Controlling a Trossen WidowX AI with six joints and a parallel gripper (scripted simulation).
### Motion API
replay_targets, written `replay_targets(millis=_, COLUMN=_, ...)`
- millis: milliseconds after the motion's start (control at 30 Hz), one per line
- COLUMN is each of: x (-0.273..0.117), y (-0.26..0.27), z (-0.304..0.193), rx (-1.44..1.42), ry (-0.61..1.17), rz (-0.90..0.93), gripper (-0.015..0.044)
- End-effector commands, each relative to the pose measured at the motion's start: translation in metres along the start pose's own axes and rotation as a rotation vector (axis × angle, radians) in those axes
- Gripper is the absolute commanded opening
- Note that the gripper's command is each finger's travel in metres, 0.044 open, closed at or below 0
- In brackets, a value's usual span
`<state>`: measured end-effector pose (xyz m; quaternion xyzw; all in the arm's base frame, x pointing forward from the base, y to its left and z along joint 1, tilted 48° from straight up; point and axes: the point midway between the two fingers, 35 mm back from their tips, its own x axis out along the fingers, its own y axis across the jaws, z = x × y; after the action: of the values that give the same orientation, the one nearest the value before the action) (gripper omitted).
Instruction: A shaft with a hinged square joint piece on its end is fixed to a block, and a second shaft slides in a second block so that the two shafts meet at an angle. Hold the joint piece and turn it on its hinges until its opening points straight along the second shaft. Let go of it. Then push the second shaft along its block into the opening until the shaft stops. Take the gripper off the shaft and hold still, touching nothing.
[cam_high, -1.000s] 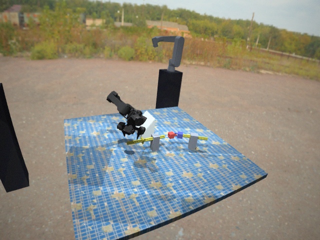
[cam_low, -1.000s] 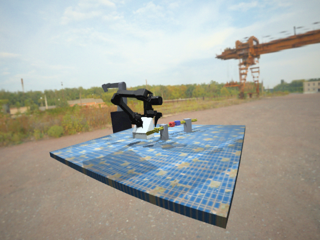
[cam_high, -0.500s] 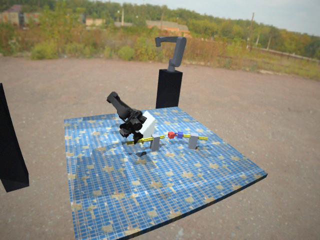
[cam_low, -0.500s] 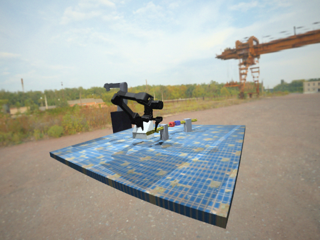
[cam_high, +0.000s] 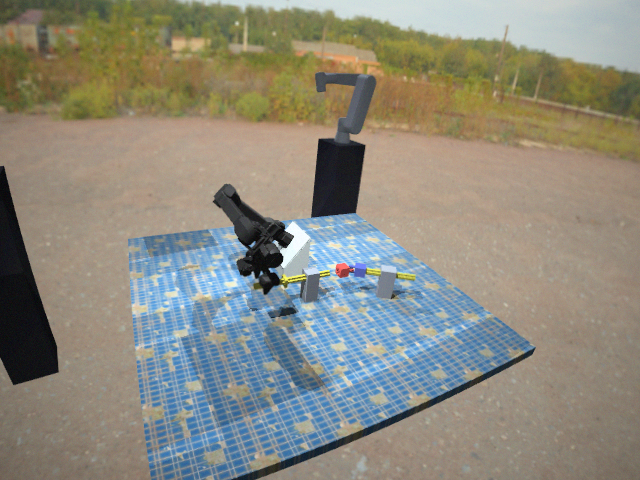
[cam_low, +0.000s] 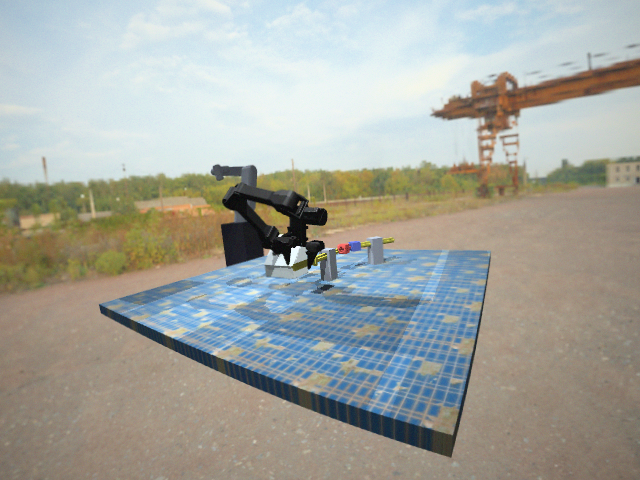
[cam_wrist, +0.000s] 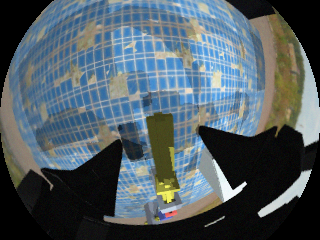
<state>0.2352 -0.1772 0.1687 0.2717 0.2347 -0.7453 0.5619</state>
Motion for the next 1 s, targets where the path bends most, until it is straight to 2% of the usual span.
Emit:
replay_targets(millis=0, x=0.004, y=0.0, z=-0.001, rx=0.012, ry=-0.005, rz=-0.003, gripper=0.044)
replay_targets(millis=600, x=0.03, y=0.0, z=-0.001, rx=0.012, ry=-0.006, rz=-0.003, gripper=0.044)
replay_targets(millis=967, x=0.03, y=0.0, z=-0.001, rx=0.012, ry=-0.006, rz=-0.003, gripper=0.0151)
